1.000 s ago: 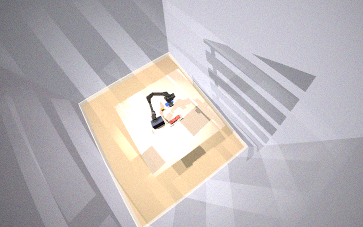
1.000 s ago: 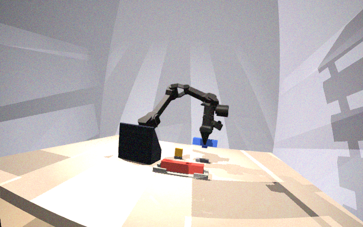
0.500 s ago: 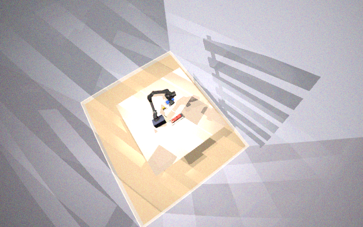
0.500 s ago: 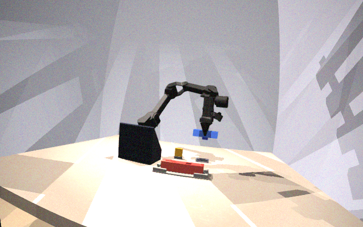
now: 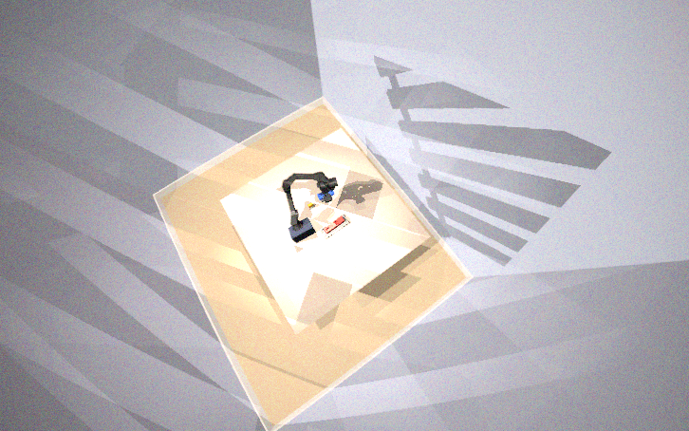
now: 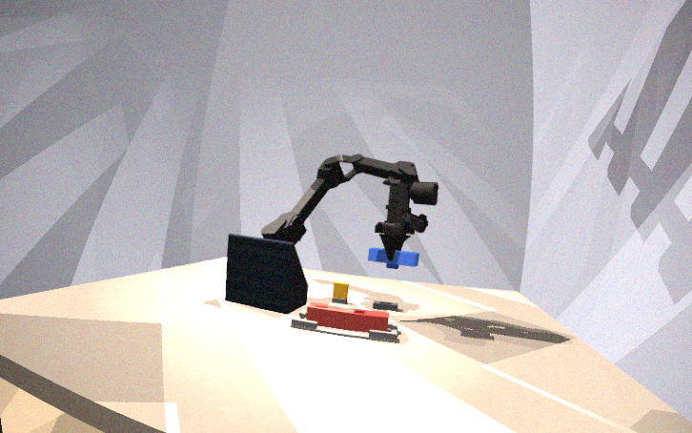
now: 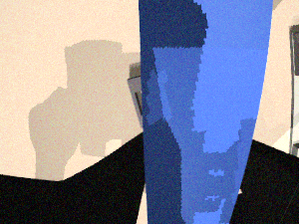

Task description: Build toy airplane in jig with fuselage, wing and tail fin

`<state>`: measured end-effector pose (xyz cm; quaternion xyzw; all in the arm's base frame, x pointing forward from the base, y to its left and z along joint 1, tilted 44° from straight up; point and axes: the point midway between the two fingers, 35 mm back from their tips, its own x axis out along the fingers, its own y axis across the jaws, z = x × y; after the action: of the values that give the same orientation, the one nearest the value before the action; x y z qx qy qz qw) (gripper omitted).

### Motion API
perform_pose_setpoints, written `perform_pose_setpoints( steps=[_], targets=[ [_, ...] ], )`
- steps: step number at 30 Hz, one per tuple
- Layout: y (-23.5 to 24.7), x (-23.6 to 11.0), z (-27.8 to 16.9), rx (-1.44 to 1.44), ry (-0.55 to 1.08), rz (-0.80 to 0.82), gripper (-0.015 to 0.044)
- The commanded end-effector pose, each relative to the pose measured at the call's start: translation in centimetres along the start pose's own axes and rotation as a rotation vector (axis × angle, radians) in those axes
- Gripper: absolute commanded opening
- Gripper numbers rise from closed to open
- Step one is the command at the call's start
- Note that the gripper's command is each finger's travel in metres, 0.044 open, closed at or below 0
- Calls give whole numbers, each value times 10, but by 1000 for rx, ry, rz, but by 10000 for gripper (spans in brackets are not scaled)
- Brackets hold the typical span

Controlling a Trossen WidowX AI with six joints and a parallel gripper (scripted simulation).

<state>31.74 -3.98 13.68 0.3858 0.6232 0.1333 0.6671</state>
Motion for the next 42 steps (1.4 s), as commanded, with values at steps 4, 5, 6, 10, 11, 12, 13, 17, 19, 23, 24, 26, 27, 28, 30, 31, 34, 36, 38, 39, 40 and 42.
perform_pose_setpoints(
  steps=[4,5,6,10,11,12,13,17,19,23,24,26,27,28,30,31,34,36,38,39,40,42],
  targets=[
    [-22,3,7,120,-2,-10,0],
    [-25,4,8,139,-2,-11,0],
    [-28,4,8,157,-2,-11,0],
    [-41,6,12,232,-4,-14,0],
    [-44,6,12,251,-4,-14,0],
    [-47,7,13,269,-4,-15,0],
    [-50,7,14,288,-5,-15,0],
    [-63,9,16,362,-6,-17,0],
    [-69,10,17,400,-6,-18,0],
    [-82,12,18,474,-7,-19,0],
    [-85,13,18,493,-8,-19,0],
    [-92,14,19,531,-8,-19,0],
    [-95,14,19,550,-8,-19,0],
    [-99,15,19,569,-8,-20,0],
    [-105,16,19,607,-9,-20,0],
    [-108,16,19,626,-9,-20,0],
    [-118,18,19,683,-9,-20,0],
    [-125,19,19,721,-9,-20,0],
    [-131,21,19,759,-9,-19,0],
    [-134,21,18,778,-9,-19,0],
    [-138,22,18,797,-9,-19,0],
    [-144,23,18,834,-9,-19,0]
  ],
)
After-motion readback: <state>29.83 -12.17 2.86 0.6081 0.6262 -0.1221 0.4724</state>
